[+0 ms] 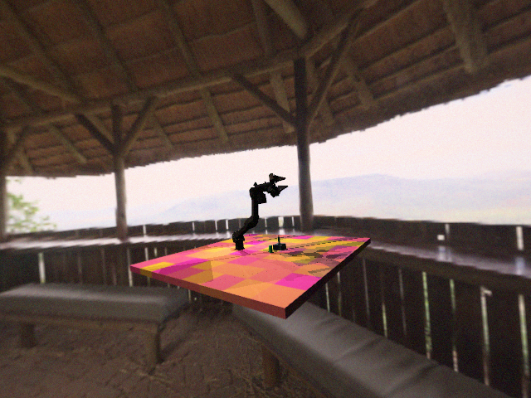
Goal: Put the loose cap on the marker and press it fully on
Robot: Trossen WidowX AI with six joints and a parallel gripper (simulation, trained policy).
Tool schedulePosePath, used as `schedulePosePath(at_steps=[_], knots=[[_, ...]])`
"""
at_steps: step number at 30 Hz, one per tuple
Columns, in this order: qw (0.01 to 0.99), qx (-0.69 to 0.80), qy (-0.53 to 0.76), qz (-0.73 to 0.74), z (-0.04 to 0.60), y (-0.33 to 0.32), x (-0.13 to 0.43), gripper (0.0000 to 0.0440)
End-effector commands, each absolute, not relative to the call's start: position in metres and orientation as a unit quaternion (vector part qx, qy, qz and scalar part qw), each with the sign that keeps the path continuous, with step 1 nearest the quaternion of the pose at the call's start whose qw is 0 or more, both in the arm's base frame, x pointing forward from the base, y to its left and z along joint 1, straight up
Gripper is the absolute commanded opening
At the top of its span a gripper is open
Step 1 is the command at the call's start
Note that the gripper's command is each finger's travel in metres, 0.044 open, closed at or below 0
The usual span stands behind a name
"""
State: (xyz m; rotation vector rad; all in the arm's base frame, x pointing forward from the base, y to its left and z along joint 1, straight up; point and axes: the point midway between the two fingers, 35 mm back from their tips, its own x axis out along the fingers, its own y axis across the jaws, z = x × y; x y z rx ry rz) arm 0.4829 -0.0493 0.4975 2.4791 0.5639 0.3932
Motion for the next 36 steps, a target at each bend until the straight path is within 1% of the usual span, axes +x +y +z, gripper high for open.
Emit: schedulePosePath(at_steps=[1,6,7,8,23,36], knots=[[0.282,0.924,0.209,0.152,0.499,-0.05,0.483,0.0376],[0.292,0.92,0.192,0.178,0.507,-0.057,0.484,0.0251],[0.294,0.919,0.189,0.183,0.508,-0.058,0.484,0.0233],[0.295,0.918,0.186,0.189,0.51,-0.059,0.485,0.0229],[0.294,0.904,0.166,0.262,0.52,-0.065,0.491,0.0264],[0.288,0.887,0.158,0.324,0.527,-0.066,0.489,0.0284]])
